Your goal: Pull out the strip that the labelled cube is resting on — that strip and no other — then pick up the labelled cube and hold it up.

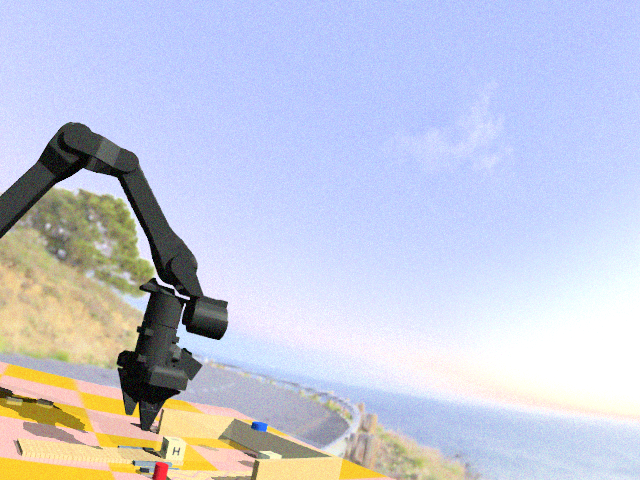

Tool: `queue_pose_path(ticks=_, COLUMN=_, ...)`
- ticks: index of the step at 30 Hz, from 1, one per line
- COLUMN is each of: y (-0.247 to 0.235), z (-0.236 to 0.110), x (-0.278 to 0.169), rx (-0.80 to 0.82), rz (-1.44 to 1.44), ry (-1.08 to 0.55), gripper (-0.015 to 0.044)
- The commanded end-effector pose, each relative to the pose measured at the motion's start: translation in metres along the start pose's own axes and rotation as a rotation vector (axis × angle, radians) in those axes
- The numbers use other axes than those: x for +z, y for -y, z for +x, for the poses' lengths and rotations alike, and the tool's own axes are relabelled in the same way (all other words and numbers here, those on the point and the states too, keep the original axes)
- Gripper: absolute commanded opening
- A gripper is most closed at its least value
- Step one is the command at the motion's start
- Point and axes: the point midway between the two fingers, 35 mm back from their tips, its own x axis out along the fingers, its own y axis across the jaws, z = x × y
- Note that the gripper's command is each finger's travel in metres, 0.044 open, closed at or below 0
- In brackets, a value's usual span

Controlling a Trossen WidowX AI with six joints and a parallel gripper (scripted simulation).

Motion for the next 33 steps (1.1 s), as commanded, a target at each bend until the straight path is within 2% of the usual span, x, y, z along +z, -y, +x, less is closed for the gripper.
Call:
queue_pose_path(ticks=1, y=-0.002, z=-0.002, x=0.015, rx=0.003, rz=0.004, ry=0.001, gripper=0.044)
queue_pose_path(ticks=18, y=-0.006, z=-0.01, x=0.073, rx=0.004, rz=0.004, ry=0.006, gripper=0.044)
queue_pose_path(ticks=25, y=-0.006, z=-0.002, x=0.074, rx=0.004, rz=0.004, ry=0.006, gripper=0.0256)
queue_pose_path(ticks=33, y=-0.006, z=0.011, x=0.074, rx=0.004, rz=0.004, ry=0.006, gripper=0.025)
